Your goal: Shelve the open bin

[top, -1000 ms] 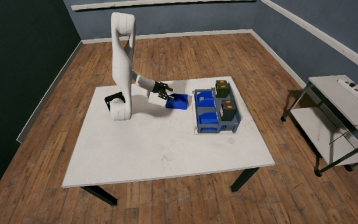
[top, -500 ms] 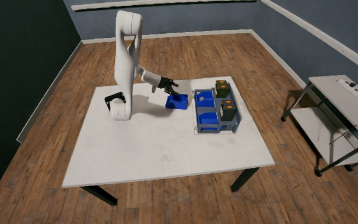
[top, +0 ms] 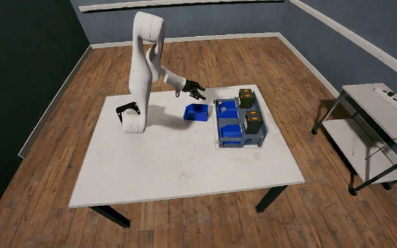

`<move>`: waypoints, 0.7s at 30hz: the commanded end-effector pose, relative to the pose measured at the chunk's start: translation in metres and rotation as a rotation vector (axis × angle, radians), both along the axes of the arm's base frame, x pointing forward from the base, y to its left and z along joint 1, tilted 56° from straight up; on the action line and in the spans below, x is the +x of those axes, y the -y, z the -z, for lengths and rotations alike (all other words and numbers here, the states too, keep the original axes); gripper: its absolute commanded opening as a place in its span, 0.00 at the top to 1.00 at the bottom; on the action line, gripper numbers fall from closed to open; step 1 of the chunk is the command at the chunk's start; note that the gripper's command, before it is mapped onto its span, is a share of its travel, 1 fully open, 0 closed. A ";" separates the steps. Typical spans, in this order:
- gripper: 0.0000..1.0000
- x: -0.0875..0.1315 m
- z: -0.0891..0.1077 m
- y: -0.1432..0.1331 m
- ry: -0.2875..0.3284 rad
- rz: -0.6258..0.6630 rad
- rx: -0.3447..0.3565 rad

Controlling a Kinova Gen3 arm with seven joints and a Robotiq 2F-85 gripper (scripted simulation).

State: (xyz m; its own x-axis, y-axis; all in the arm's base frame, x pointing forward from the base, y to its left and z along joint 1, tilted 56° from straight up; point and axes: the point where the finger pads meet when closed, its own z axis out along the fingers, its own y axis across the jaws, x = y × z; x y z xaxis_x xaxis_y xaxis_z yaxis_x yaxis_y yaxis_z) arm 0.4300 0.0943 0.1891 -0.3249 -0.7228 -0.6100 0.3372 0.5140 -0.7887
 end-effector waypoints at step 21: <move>0.00 0.012 -0.008 -0.009 0.001 0.001 0.006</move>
